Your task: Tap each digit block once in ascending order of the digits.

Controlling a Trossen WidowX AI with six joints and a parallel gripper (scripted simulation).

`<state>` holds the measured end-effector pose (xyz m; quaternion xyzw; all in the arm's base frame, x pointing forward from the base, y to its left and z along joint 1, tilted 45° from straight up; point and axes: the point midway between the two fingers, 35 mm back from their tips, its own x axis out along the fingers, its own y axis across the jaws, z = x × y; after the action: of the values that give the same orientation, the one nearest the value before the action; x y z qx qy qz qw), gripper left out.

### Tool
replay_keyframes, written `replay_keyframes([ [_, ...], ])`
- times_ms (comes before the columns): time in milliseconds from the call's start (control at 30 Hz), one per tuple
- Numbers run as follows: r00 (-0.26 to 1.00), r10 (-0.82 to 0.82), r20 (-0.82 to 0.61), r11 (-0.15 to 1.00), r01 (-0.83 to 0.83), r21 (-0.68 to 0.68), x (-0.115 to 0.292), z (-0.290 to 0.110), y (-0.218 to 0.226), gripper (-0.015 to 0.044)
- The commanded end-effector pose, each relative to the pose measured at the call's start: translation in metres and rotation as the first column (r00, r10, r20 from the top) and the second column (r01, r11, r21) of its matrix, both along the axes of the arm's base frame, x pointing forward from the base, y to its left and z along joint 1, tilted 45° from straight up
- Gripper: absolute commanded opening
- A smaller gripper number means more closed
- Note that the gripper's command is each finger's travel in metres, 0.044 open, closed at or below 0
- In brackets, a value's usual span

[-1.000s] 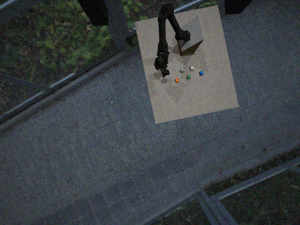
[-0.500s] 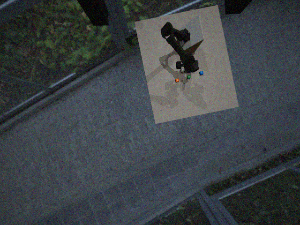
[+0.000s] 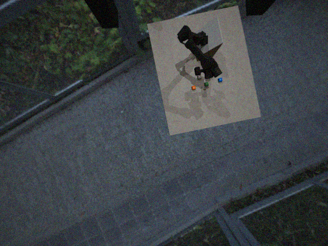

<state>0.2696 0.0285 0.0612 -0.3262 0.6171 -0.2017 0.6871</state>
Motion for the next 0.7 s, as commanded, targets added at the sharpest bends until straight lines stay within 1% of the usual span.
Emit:
replay_keyframes([
  [0, 1.000, 0.008, -0.005, 1.000, -0.008, -0.008, 0.000, 0.001, 0.000, 0.0400],
  [367, 1.000, 0.008, -0.007, 1.000, -0.008, -0.007, 0.000, -0.001, 0.002, 0.0400],
  [400, 1.000, 0.010, -0.010, 1.000, -0.010, -0.005, -0.001, -0.008, 0.008, 0.0400],
  [567, 1.000, 0.010, -0.012, 1.000, -0.010, -0.002, -0.022, -0.064, 0.063, 0.0400],
  [667, 1.000, 0.007, -0.006, 1.000, -0.007, -0.003, -0.026, -0.072, 0.070, 0.0400],
])
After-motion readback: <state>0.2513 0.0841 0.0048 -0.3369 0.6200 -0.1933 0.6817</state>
